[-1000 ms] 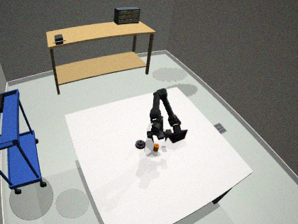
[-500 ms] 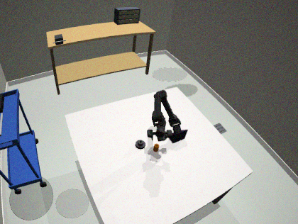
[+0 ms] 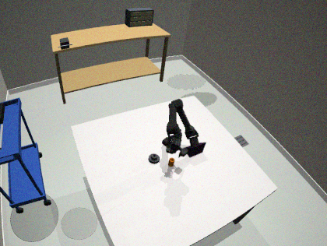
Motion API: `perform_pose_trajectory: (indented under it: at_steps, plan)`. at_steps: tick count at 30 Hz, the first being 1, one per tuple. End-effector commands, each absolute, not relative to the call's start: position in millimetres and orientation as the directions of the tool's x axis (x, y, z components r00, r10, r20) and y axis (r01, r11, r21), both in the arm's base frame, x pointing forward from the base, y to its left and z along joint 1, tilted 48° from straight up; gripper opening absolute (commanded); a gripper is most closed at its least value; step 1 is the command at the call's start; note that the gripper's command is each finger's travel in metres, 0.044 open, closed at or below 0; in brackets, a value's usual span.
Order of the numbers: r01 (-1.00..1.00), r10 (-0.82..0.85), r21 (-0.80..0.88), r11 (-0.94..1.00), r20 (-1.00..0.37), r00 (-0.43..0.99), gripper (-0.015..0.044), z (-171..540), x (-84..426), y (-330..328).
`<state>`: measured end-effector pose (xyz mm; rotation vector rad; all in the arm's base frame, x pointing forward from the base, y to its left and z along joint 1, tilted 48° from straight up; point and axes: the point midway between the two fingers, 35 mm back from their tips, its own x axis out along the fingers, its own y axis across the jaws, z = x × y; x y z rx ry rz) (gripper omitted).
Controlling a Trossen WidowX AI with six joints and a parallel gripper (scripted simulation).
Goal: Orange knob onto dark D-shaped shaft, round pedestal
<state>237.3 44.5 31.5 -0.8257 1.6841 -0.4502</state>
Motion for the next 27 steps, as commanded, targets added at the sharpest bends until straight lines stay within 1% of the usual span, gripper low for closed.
perform_pose_trajectory:
  at_steps: [1,16,20,27]
  plan:
    - [0.235,-0.724,-0.722,0.651,-0.683,-0.093,0.0440,31.6,241.0,44.4]
    - [0.234,-0.724,-0.722,0.651,-0.683,-0.093,0.0440,32.8,238.2,43.6]
    - [0.235,-0.725,-0.722,0.651,-0.683,-0.093,0.0440,11.0,238.6,23.5]
    - [0.235,-0.725,-0.723,0.650,-0.682,-0.093,0.0440,2.2,236.5,14.3]
